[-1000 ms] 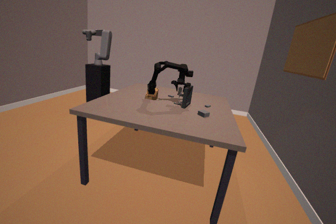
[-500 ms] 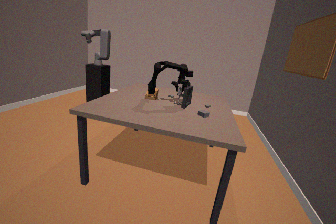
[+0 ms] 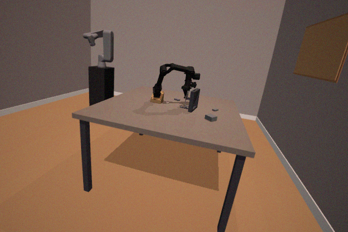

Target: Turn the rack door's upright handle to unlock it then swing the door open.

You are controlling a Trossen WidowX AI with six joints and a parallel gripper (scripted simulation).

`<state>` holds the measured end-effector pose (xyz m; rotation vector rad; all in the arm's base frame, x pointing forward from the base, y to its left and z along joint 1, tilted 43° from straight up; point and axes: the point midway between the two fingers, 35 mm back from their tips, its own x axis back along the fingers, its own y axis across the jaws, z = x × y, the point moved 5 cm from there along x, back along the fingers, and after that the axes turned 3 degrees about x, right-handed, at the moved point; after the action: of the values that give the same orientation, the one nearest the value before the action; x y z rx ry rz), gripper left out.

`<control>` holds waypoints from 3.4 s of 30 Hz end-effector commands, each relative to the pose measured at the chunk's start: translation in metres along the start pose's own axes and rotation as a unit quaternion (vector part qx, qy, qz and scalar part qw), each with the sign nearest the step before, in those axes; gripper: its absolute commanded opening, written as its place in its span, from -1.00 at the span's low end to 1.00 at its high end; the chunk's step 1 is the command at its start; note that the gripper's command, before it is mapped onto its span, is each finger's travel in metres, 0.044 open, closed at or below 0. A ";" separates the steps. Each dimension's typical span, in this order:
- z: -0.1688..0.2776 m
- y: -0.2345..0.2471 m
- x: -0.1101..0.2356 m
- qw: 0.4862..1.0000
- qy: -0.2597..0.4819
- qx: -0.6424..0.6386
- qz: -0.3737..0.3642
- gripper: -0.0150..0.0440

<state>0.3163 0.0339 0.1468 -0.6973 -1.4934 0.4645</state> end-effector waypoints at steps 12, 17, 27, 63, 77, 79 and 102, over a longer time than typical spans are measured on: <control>0.000 0.000 0.000 0.931 0.000 0.364 -0.001 0.47; 0.000 0.000 0.000 0.879 0.000 0.476 -0.001 0.47; 0.000 0.000 0.000 0.736 0.000 0.677 -0.001 0.47; 0.000 0.001 0.000 0.661 0.000 0.751 -0.001 -0.46; 0.008 0.006 0.000 0.755 0.000 0.656 -0.001 -0.46; 0.009 0.007 0.000 0.767 0.000 0.642 -0.001 -0.46; 0.034 0.030 0.000 0.877 0.001 0.480 -0.002 -0.46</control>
<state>0.2886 0.0577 0.1270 0.1607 -1.0123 1.1248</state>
